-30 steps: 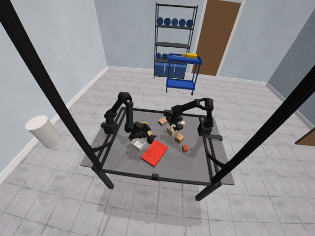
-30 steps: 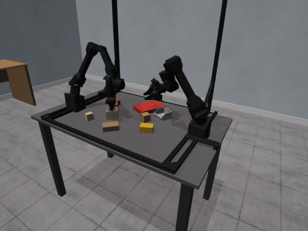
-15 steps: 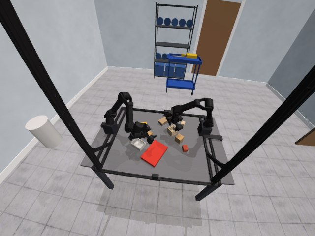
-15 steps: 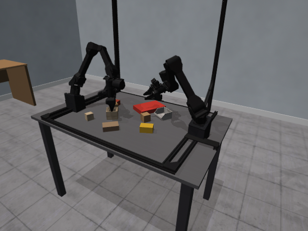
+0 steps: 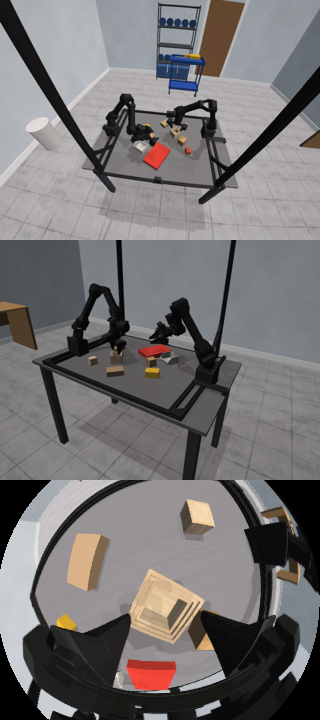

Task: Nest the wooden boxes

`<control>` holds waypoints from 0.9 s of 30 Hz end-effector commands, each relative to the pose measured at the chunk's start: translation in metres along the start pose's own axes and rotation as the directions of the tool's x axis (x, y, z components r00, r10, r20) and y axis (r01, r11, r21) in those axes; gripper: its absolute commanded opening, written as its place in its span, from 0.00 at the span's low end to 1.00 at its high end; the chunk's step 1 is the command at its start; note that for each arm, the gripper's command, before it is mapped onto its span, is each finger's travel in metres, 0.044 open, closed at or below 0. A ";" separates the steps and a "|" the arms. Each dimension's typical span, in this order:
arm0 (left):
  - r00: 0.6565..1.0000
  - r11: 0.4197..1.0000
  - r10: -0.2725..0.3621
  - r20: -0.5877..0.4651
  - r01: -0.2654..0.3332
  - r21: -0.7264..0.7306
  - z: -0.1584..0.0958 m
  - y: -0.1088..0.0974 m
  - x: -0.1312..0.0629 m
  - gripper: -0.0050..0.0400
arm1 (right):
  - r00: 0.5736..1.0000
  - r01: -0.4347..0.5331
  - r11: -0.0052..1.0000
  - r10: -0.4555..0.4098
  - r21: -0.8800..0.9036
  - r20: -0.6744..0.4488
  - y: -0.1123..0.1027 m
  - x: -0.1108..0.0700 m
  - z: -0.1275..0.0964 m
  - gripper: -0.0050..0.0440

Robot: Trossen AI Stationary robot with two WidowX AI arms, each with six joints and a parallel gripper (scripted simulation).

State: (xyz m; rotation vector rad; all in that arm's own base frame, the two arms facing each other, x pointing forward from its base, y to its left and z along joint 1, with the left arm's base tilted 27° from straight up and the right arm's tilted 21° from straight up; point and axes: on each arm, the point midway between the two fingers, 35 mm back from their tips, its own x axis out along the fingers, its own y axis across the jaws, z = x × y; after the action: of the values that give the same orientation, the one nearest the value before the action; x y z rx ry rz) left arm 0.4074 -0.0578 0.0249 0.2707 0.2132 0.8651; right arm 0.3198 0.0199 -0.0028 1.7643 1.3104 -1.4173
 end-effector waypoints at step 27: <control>1.000 1.000 0.004 0.000 -0.004 0.000 0.000 0.001 0.000 1.00 | 1.000 -0.007 0.080 0.014 -0.997 -0.006 0.002 -0.038 -0.002 0.92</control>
State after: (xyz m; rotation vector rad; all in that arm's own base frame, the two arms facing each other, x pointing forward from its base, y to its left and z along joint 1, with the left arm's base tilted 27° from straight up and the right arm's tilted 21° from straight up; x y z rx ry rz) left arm 0.4074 -0.0577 0.0248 0.2709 0.2133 0.8654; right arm 0.3215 0.0091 0.0254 0.8152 1.6242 -0.2591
